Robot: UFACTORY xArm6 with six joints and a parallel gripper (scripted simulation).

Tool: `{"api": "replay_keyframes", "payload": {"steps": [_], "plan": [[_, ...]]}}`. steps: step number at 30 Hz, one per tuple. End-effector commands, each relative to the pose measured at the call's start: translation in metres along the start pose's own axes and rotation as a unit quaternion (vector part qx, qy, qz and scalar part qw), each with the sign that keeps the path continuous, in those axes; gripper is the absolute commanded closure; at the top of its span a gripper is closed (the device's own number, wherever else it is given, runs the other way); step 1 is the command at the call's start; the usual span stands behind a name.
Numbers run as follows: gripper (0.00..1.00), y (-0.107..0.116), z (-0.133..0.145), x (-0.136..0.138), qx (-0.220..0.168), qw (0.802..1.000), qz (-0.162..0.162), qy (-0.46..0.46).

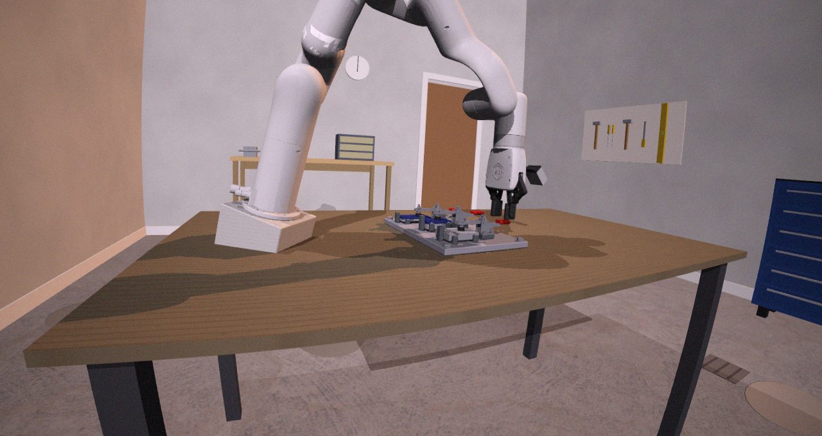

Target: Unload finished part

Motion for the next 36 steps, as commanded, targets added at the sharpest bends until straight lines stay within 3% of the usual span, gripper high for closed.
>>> {"api": "replay_keyframes", "payload": {"steps": [1, 16, 36], "plan": [[0.53, 0.001, -0.002, 0.0, 0.003, 1.0, 0.0, 0.0], [0.53, 0.0, -0.002, 0.0, 0.002, 1.0, 0.0, 0.0], [0.53, -0.026, -0.004, 0.001, 0.002, 1.0, 0.0, 0.0]]}}
Point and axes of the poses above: the point where the finger pads meet when closed, its own y axis back along the fingers, its own x axis across the jaws, z = x × y, the point moved 1 cm from there along y, back along the fingers, and after that the axes turned 1 degree about -y, right-handed, at the moved point
